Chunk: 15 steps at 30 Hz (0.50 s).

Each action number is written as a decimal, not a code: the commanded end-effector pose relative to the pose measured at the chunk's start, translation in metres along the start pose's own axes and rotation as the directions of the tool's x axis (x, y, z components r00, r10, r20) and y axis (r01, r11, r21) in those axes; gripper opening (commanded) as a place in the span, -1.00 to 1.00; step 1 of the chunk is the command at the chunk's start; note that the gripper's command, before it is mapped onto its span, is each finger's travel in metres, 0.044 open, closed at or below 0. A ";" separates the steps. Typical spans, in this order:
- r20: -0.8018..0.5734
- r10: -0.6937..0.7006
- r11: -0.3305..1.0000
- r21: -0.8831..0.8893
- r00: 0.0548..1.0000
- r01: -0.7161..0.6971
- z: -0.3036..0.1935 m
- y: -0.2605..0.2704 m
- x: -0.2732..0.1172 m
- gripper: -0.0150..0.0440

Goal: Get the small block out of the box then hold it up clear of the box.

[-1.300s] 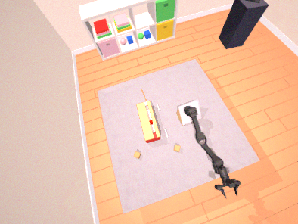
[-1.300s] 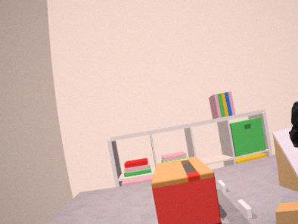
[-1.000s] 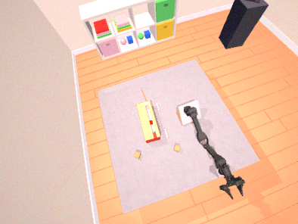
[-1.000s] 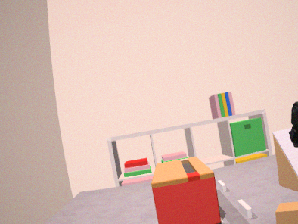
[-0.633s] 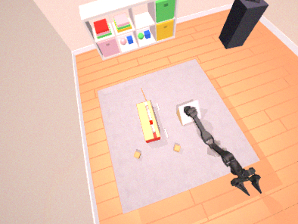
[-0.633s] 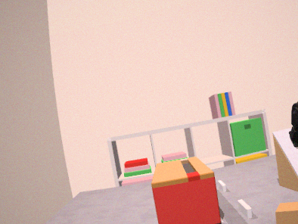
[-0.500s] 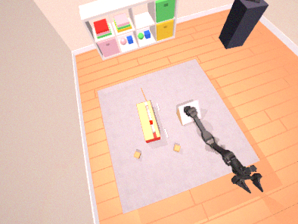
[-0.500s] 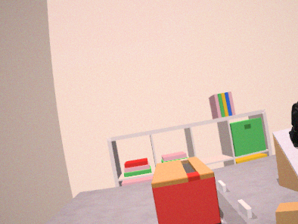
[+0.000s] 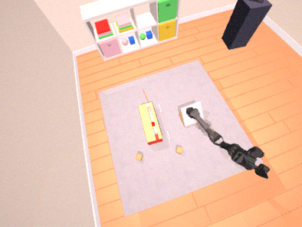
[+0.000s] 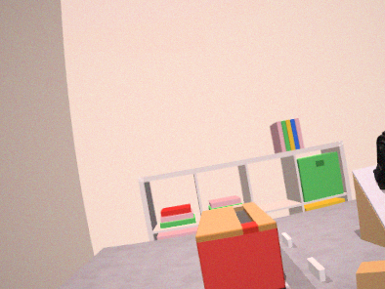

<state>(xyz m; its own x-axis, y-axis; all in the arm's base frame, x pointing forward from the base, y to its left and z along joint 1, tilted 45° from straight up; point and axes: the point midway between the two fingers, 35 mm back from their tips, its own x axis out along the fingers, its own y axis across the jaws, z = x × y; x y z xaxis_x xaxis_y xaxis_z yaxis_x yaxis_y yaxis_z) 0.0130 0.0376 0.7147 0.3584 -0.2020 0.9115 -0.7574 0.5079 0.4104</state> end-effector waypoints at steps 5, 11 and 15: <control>0.004 -0.330 0.918 -0.232 0.944 0.322 0.039 -0.129 0.020 0.86; -0.065 -0.560 0.764 -0.427 0.826 0.484 0.042 -0.230 0.014 0.86; -0.139 -0.670 0.671 -0.534 0.729 0.515 0.026 -0.287 0.005 0.86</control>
<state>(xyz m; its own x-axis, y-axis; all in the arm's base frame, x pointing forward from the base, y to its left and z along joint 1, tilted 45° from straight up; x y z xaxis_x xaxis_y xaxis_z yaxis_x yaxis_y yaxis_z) 0.1878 -0.1215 0.6264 0.7892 -0.3852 0.4784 -0.1275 0.6592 0.7411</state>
